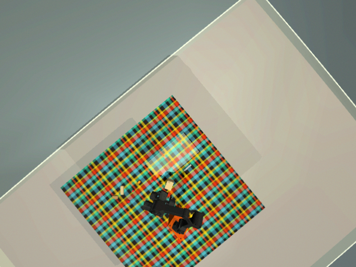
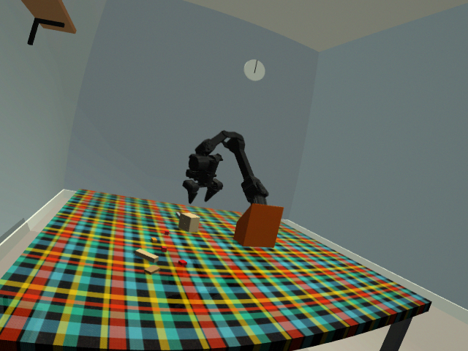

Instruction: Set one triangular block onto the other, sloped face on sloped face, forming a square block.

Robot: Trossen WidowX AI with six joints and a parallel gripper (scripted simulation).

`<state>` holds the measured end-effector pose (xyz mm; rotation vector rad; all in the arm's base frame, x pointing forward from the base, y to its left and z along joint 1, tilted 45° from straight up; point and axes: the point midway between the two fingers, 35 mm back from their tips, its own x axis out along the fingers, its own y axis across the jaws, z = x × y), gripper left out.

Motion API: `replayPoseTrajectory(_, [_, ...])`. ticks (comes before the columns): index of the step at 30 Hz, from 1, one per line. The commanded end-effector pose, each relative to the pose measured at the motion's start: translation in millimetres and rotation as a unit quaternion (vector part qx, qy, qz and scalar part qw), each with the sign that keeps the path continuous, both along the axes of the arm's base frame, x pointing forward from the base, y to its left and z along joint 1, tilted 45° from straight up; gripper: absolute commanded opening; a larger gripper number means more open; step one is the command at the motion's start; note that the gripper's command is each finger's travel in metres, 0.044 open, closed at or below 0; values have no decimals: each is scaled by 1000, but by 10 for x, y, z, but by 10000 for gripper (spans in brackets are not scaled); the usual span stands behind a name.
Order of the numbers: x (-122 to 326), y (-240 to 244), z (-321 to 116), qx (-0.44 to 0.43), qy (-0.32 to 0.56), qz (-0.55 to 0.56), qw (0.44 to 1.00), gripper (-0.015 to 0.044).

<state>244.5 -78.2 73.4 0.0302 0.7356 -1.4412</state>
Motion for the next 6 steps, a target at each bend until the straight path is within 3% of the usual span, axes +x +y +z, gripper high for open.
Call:
replayPoseTrajectory(1, [0,0,-1,0,1,1,1000,440])
replayPoseTrajectory(6, [0,0,-1,0,1,1,1000,440])
